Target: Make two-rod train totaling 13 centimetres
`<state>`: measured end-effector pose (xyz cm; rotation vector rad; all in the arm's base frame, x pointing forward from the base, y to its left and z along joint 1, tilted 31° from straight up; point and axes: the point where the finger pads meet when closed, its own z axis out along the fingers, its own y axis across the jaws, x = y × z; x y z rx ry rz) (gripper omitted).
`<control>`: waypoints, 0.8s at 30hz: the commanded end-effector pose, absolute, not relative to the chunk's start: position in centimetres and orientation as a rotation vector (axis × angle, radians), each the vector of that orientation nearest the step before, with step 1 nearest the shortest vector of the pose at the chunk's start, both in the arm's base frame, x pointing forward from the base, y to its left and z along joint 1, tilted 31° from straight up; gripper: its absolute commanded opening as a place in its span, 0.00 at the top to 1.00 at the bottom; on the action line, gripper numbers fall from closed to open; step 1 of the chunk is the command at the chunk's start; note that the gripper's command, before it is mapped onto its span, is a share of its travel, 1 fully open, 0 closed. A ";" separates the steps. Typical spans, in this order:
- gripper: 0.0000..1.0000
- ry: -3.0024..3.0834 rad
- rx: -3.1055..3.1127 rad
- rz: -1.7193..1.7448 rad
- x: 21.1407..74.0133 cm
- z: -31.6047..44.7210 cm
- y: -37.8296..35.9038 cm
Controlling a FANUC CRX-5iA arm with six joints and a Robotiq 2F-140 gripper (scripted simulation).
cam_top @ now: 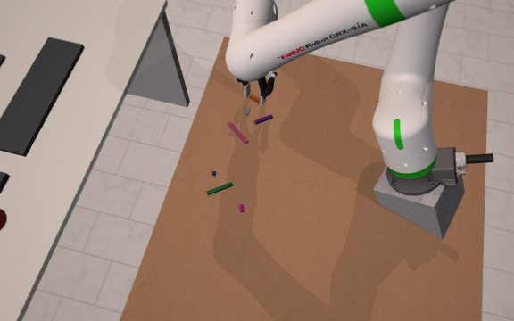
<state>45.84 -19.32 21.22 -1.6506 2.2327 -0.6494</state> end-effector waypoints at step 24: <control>0.77 2.232 -1.650 -0.650 45.9 21.2 -19.3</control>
